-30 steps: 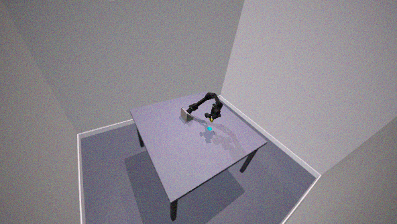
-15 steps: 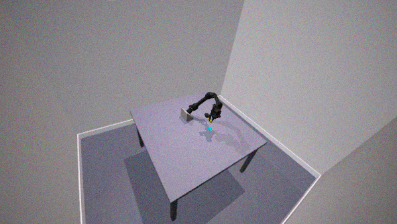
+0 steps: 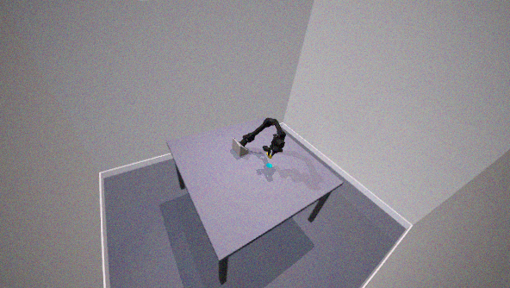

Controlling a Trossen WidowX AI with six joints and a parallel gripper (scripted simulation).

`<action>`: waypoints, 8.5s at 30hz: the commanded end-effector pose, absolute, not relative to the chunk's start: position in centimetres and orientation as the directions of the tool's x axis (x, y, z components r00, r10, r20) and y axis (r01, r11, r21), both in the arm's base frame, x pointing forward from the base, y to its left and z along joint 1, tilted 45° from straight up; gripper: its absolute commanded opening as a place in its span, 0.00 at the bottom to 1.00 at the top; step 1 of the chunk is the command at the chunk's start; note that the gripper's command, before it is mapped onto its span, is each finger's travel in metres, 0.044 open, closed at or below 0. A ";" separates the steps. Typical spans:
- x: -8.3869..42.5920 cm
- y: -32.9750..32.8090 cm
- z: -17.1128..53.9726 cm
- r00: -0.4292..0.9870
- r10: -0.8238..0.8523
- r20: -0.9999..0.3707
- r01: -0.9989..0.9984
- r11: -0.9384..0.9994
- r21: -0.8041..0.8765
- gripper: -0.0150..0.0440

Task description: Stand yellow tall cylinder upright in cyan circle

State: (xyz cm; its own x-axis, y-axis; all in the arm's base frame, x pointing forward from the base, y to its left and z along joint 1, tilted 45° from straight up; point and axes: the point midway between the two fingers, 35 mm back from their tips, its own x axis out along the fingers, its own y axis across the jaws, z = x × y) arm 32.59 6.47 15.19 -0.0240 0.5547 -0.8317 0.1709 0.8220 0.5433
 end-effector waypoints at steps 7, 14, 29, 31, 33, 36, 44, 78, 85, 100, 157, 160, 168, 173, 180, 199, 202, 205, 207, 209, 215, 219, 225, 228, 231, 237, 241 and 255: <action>32.5 6.6 14.6 0.007 0.507 -0.862 0.163 0.850 0.501 0.43; 32.4 6.7 14.3 0.032 0.477 -0.878 0.158 0.865 0.476 0.43; 32.4 6.9 13.8 0.094 0.415 -0.905 0.151 0.893 0.425 0.43; 32.4 6.9 13.7 0.103 0.407 -0.908 0.151 0.896 0.418 0.43; 32.4 6.9 13.7 0.113 0.399 -0.910 0.151 0.899 0.412 0.43; 32.4 6.9 13.6 0.126 0.387 -0.914 0.151 0.903 0.403 0.43; 32.5 7.0 13.4 0.165 0.355 -0.920 0.153 0.912 0.380 0.43; 32.7 7.3 13.1 0.344 0.236 -0.909 0.180 0.933 0.310 0.43; 32.8 7.4 13.1 0.383 0.214 -0.899 0.189 0.934 0.303 0.43; 32.8 7.5 13.2 0.465 0.171 -0.868 0.211 0.931 0.297 0.43; 32.4 7.7 14.8 0.750 0.046 -0.660 0.291 0.873 0.392 0.43; 32.3 7.7 14.9 0.762 0.041 -0.646 0.294 0.867 0.401 0.43; 32.1 7.7 15.3 0.794 0.027 -0.607 0.300 0.852 0.430 0.43; 32.0 7.7 15.5 0.813 0.018 -0.582 0.302 0.841 0.449 0.43; 31.7 7.6 15.7 0.838 0.007 -0.545 0.304 0.825 0.477 0.43; 31.0 7.4 16.5 0.896 -0.024 -0.444 0.299 0.771 0.562 0.43; 30.8 7.4 16.6 0.903 -0.029 -0.428 0.297 0.762 0.576 0.43; 30.7 7.3 16.8 0.911 -0.034 -0.411 0.295 0.752 0.590 0.43; 30.6 7.3 16.8 0.916 -0.037 -0.400 0.293 0.745 0.600 0.43; 30.5 7.3 16.9 0.920 -0.041 -0.390 0.291 0.738 0.609 0.43; 30.1 7.1 17.1 0.933 -0.051 -0.357 0.283 0.716 0.638 0.43; 29.9 7.1 17.3 0.940 -0.057 -0.336 0.277 0.701 0.657 0.43; 29.9 7.0 17.3 0.941 -0.058 -0.332 0.276 0.698 0.660 0.43; 29.9 7.0 17.3 0.941 -0.058 -0.332 0.276 0.698 0.660 0.43; 29.9 7.0 17.3 0.941 -0.058 -0.332 0.276 0.698 0.660 0.43; 29.9 7.1 17.3 0.941 -0.058 -0.333 0.277 0.698 0.660 0.43; 30.0 8.0 16.4 0.940 -0.058 -0.336 0.279 0.697 0.661 0.43; 29.5 11.8 12.6 0.939 -0.058 -0.340 0.282 0.695 0.662 0.43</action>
State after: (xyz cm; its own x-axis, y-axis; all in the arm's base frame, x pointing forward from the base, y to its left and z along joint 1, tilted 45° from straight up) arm 29.81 11.11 13.56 0.9390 -0.0522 -0.3399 0.2782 0.6965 0.6615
